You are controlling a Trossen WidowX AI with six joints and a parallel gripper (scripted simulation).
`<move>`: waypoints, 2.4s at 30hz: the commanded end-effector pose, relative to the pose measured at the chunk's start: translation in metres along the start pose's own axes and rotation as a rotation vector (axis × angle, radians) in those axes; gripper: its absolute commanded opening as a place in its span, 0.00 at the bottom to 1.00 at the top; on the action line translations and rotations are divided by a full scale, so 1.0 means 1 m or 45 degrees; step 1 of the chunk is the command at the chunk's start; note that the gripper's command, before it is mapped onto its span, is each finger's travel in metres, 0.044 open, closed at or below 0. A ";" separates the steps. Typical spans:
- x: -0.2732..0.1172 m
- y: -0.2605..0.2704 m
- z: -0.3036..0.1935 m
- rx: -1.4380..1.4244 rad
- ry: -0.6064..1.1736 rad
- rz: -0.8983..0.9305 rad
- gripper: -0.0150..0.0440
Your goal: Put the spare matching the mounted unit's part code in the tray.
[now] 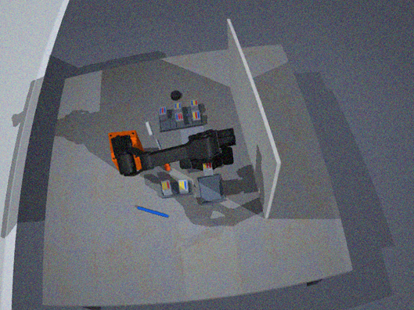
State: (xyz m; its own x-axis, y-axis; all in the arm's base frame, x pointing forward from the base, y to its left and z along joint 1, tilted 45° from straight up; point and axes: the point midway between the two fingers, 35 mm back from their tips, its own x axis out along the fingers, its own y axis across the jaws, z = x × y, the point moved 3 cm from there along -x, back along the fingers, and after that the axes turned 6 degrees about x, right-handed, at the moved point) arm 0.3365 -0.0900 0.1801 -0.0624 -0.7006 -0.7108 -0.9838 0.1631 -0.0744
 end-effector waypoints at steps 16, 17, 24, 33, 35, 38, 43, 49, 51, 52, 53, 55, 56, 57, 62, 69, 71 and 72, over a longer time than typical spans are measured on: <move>0.018 -0.004 -0.002 -0.006 0.002 0.001 0.25; 0.019 -0.004 -0.002 -0.006 0.002 0.001 0.25; 0.026 -0.005 -0.002 -0.006 0.001 0.001 0.25; 0.036 -0.006 -0.002 -0.006 -0.001 0.001 0.25; 0.038 -0.007 -0.002 -0.006 -0.001 0.001 0.25; 0.041 -0.007 -0.001 -0.006 -0.002 0.001 0.25; 0.046 -0.007 -0.001 -0.005 -0.002 0.001 0.25; 0.053 -0.008 -0.001 -0.005 -0.003 0.001 0.25; 0.055 -0.008 -0.001 -0.005 -0.003 0.001 0.25; 0.056 -0.008 -0.001 -0.005 -0.003 0.001 0.25; 0.057 -0.008 -0.001 -0.005 -0.003 0.001 0.25; 0.059 -0.008 -0.001 -0.005 -0.003 0.000 0.25; 0.060 -0.008 -0.001 -0.005 -0.003 0.000 0.25; 0.061 -0.008 -0.001 -0.005 -0.003 0.000 0.25; 0.066 -0.009 -0.001 -0.005 -0.003 0.000 0.25; 0.074 -0.009 -0.001 -0.005 -0.003 0.000 0.25; 0.076 -0.009 -0.001 -0.005 -0.003 0.000 0.25; 0.077 -0.009 -0.001 -0.005 -0.003 0.000 0.25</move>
State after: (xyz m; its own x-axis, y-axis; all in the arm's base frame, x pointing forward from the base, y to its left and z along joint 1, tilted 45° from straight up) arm 0.3406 -0.1436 0.1310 -0.0618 -0.7014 -0.7101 -0.9838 0.1627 -0.0751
